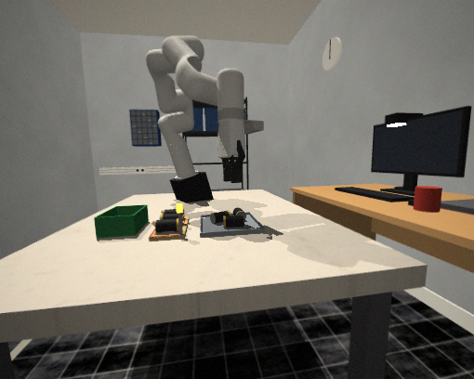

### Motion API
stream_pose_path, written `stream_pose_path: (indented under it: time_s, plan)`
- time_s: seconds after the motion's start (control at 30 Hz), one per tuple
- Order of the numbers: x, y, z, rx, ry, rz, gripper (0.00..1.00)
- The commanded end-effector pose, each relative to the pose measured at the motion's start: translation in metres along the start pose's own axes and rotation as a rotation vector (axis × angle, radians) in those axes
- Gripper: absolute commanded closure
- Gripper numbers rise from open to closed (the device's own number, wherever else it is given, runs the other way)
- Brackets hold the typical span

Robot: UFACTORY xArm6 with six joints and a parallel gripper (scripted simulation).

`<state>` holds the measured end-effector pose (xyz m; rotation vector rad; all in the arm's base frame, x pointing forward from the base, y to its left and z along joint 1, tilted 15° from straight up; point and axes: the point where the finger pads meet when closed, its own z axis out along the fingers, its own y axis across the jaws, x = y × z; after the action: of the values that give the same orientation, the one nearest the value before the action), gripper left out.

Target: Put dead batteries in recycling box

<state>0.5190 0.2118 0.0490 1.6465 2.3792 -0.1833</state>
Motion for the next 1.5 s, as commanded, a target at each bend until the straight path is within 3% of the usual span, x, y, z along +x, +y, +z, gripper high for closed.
stream_pose_path:
  time_s: [0.0,0.27,1.47]
  plan:
    - [0.0,0.0017,-0.0021,-0.004,0.003,-0.103,0.49]
    - [0.0,0.0017,-0.0021,-0.004,0.003,-0.278,0.49]
    - [0.0,0.0017,-0.0021,-0.005,0.0,-1.507,0.49]
